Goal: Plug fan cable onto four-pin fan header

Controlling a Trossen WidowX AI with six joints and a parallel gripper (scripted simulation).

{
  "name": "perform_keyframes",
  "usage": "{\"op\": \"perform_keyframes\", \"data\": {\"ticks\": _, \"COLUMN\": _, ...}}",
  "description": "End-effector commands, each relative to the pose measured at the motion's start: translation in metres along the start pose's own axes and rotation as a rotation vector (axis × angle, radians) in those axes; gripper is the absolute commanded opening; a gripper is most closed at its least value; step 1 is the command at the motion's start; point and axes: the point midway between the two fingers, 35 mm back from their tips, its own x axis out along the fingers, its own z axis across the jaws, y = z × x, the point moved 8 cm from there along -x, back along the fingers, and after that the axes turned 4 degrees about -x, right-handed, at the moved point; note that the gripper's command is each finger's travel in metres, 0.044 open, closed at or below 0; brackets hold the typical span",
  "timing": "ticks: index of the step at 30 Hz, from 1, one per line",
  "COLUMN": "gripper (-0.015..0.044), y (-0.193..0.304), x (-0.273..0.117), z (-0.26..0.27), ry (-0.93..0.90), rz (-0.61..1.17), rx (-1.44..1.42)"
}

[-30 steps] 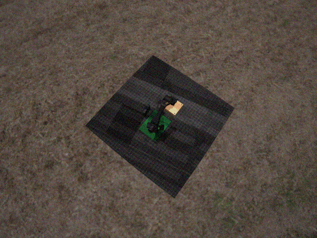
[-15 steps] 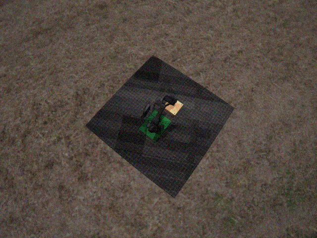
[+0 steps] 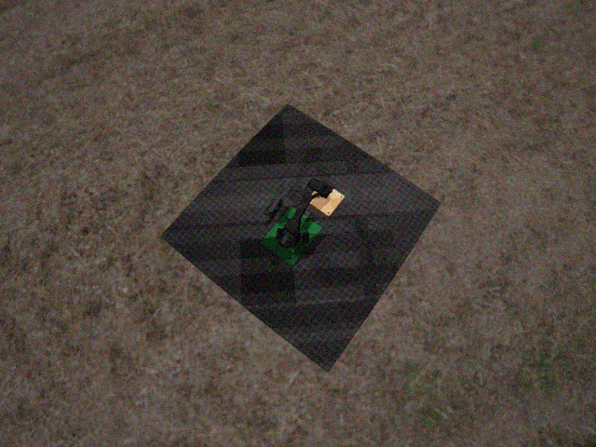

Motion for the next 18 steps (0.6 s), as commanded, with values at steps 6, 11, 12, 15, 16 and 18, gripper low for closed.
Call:
{"op": "perform_keyframes", "data": {"ticks": 6, "gripper": 0.0000, "y": -0.001, "x": -0.029, "z": -0.001, "ry": 0.018, "rz": -0.027, "rx": 0.009}}
{"op": "perform_keyframes", "data": {"ticks": 11, "gripper": 0.0000, "y": 0.024, "x": -0.031, "z": -0.004, "ry": 0.017, "rz": -0.026, "rx": 0.154}}
{"op": "perform_keyframes", "data": {"ticks": 12, "gripper": 0.0000, "y": 0.030, "x": -0.031, "z": -0.005, "ry": 0.016, "rz": -0.026, "rx": 0.188}}
{"op": "perform_keyframes", "data": {"ticks": 15, "gripper": 0.0000, "y": 0.048, "x": -0.032, "z": -0.006, "ry": 0.015, "rz": -0.026, "rx": 0.290}}
{"op": "perform_keyframes", "data": {"ticks": 16, "gripper": 0.0000, "y": 0.053, "x": -0.032, "z": -0.006, "ry": 0.015, "rz": -0.026, "rx": 0.323}}
{"op": "perform_keyframes", "data": {"ticks": 18, "gripper": 0.0000, "y": 0.065, "x": -0.031, "z": -0.006, "ry": 0.014, "rz": -0.025, "rx": 0.391}}
